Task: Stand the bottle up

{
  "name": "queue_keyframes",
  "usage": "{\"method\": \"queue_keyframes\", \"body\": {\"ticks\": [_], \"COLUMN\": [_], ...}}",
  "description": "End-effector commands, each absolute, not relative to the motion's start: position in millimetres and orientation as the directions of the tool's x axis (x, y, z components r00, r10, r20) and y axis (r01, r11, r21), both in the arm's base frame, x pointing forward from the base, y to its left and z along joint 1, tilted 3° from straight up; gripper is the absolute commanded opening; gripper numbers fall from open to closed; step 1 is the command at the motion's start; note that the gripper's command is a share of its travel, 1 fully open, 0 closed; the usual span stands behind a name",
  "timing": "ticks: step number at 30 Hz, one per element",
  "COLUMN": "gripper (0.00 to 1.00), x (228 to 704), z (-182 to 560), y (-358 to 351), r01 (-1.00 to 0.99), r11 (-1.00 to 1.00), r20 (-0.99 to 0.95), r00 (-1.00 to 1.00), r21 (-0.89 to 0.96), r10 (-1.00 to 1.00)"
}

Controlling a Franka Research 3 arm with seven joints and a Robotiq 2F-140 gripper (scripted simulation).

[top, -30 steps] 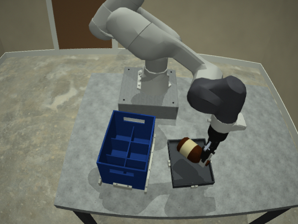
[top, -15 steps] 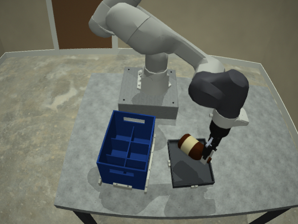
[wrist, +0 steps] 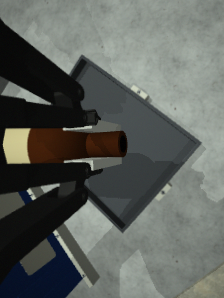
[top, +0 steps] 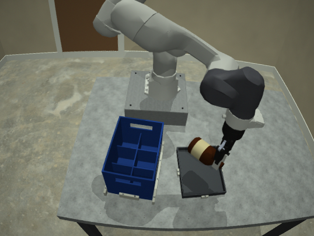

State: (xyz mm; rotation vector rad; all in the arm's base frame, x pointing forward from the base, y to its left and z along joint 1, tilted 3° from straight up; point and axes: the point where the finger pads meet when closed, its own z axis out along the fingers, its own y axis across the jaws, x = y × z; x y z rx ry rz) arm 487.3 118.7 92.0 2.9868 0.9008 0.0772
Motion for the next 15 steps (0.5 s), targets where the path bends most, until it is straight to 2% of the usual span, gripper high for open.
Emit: {"method": "queue_keyframes", "body": {"ticks": [1,15], "gripper": [0.0,0.0], "x": [487.0,486.1], "z": [99.3,117.1], "y": [117.4,117.5], "r01": [0.559,0.559], "r11": [-0.829,-0.829], "r20": [0.037,0.037], "r00": [0.828,0.828], "r21": [0.036,0.036], "r10": [0.56,0.56]}}
